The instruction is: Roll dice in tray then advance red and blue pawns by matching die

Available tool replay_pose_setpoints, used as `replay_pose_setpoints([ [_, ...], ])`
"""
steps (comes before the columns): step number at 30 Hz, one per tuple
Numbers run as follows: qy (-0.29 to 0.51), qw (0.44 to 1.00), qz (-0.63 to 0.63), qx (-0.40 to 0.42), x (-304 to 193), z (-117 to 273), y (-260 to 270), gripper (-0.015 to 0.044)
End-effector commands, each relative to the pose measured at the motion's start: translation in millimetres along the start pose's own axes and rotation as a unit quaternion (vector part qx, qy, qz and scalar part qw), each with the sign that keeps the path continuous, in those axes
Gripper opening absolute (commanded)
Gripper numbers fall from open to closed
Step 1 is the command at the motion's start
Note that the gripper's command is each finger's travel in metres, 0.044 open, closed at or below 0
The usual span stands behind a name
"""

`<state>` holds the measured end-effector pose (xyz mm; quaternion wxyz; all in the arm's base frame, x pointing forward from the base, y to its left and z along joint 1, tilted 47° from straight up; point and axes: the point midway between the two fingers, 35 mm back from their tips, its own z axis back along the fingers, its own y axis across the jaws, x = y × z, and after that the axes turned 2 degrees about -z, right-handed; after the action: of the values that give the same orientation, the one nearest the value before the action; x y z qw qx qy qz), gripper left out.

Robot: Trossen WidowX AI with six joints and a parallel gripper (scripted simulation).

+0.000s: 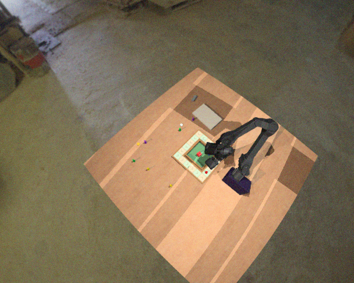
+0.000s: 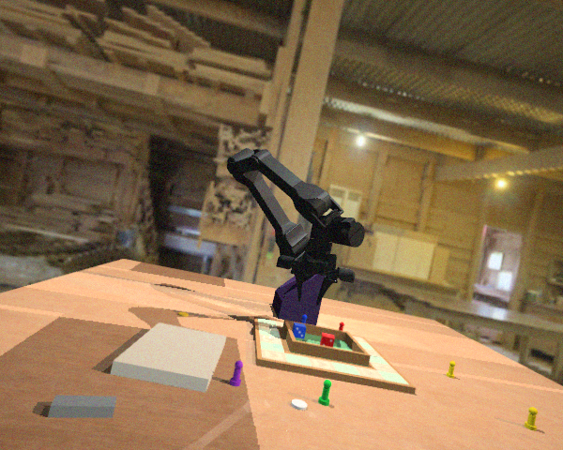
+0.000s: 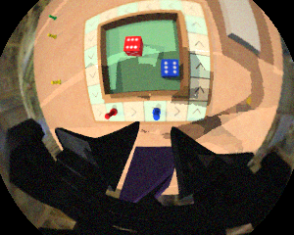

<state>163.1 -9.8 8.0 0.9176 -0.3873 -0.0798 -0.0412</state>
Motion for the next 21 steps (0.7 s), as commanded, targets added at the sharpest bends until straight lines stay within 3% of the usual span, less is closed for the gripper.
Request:
replay_pose_setpoints([
  [1, -0.001, 1.0, 0.004, -0.003, -1, -10, -2, 0.02],
  [21, -0.001, 1.0, 0.004, -0.002, 0, -40, -1, 0.02],
])
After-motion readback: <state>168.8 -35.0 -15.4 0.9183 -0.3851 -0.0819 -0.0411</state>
